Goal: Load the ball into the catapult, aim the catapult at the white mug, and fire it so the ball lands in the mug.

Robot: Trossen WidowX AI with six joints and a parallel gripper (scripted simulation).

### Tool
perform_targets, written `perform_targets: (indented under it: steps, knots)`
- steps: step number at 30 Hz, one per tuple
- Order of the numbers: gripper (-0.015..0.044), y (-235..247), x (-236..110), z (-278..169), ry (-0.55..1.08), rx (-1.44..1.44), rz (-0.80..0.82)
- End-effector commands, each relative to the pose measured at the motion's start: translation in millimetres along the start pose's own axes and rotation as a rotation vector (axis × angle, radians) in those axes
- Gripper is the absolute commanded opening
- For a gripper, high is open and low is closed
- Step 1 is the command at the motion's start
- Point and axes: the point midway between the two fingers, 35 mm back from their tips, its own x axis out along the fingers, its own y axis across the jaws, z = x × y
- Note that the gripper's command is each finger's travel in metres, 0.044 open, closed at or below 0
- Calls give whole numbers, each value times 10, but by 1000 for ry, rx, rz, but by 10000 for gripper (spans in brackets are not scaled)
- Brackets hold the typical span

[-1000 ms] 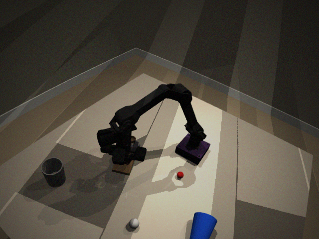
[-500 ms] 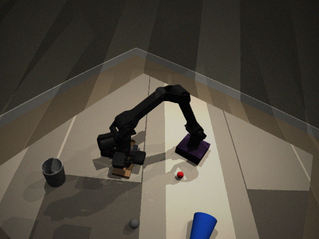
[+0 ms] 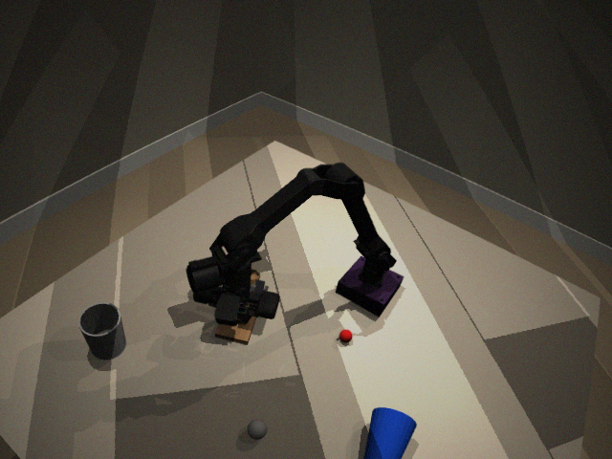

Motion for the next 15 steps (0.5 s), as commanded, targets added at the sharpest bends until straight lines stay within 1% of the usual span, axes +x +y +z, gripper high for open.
perform_targets:
  steps: [1,10,12,15]
  knots:
    - [158,-3,-11,2,-1,0,-1]
    - [394,-5,-33,4,-1,0,-1]
    - [440,-23,-209,20,-1,0,-1]
    - [440,-28,-653,28,-2,0,0]
